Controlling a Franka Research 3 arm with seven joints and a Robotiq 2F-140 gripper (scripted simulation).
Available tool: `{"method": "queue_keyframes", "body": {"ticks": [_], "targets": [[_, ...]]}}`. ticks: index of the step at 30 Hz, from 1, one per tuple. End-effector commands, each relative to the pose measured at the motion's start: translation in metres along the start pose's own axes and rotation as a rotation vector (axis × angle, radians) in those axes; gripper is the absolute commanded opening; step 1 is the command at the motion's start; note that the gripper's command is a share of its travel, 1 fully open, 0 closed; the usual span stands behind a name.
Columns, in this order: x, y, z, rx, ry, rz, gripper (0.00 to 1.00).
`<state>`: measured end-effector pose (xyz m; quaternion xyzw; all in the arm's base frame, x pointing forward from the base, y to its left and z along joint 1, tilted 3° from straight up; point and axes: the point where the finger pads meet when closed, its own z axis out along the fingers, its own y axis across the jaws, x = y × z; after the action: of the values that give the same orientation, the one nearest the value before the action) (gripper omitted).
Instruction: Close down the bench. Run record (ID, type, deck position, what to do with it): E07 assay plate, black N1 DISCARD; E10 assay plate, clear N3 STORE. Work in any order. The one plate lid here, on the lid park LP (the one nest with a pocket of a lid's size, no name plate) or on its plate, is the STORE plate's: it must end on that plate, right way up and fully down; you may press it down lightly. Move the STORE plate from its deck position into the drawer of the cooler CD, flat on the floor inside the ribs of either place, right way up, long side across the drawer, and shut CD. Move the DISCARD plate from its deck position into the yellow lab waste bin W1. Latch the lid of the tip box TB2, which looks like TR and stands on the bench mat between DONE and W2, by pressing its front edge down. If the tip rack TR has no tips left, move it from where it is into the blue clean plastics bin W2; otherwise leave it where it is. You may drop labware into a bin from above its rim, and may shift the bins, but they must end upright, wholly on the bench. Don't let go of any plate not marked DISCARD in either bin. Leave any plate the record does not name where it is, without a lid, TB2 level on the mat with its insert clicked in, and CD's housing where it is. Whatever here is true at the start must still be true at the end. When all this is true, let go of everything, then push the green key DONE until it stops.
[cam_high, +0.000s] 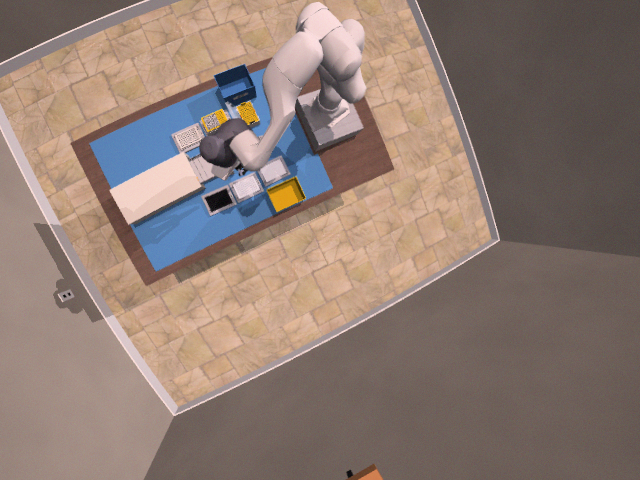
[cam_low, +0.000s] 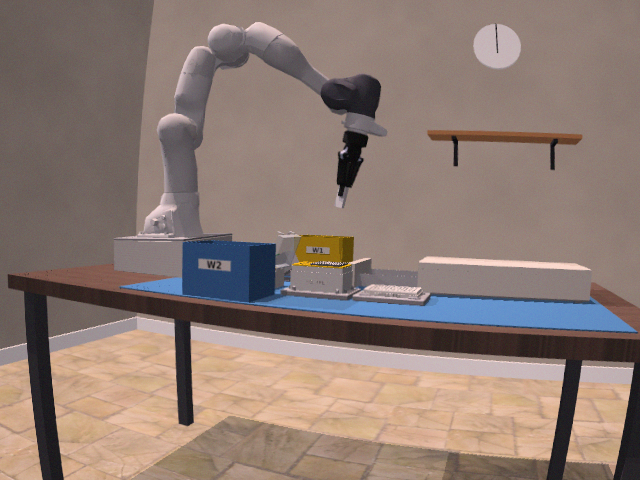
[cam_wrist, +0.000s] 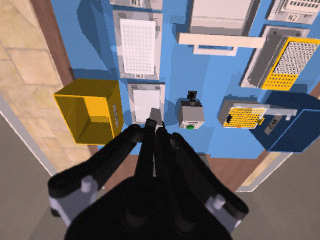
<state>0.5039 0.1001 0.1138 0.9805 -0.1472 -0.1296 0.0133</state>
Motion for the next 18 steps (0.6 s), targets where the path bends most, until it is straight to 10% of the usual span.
{"method": "queue_keyframes", "body": {"ticks": [1, 18], "targets": [[0.014, 0.015, -0.005, 0.009, 0.054, -0.076, 0.0], [0.032, 0.085, -0.011, 0.006, 0.171, -0.159, 0.0]]}}
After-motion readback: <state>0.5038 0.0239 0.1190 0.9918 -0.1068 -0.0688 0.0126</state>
